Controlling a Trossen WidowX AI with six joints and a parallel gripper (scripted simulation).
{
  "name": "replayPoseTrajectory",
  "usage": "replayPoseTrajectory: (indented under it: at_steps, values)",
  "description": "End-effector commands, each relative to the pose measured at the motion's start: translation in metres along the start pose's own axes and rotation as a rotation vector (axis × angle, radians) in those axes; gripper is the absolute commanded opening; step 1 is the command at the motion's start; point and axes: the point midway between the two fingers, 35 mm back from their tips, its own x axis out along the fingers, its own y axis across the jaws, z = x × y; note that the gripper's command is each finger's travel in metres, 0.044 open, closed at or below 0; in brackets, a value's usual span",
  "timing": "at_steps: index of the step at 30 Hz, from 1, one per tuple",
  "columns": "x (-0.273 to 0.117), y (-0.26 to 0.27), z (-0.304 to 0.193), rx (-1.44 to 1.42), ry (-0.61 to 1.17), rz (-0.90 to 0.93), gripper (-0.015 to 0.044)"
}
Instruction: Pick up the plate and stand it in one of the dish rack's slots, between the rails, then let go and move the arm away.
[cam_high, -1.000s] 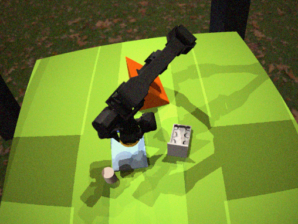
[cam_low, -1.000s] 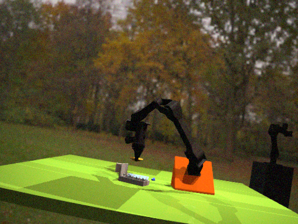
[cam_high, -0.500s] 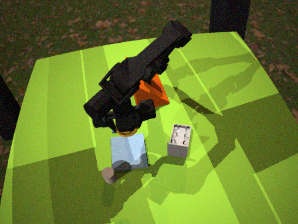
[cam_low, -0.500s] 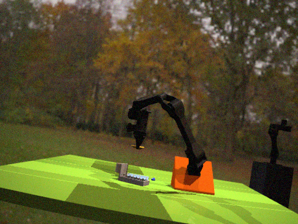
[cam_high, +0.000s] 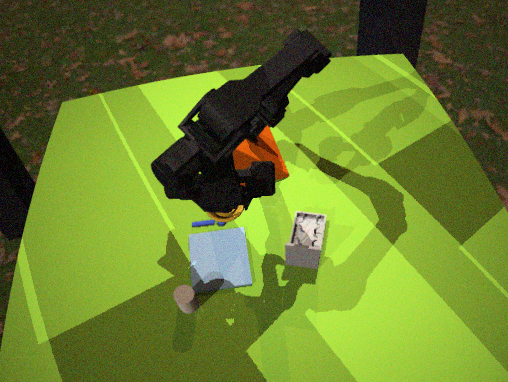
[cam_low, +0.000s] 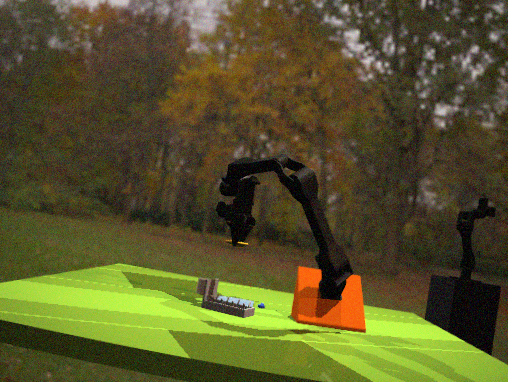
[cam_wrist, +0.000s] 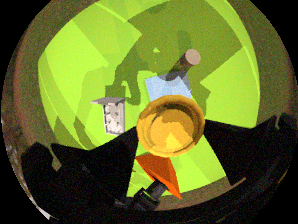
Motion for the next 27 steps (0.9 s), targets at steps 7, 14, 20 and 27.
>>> replayPoseTrajectory:
  at_steps: [7,14,20,27]
  values:
    - [-0.01,0.043,-0.016,0.324,-0.016,-0.003,0.0]
    - [-0.012,0.07,-0.031,0.566,-0.022,-0.002,0.0]
    - [-0.012,0.093,-0.045,0.773,-0.025,0.001,0.0]
    - [-0.011,0.117,-0.063,1.015,-0.029,0.006,0.0]
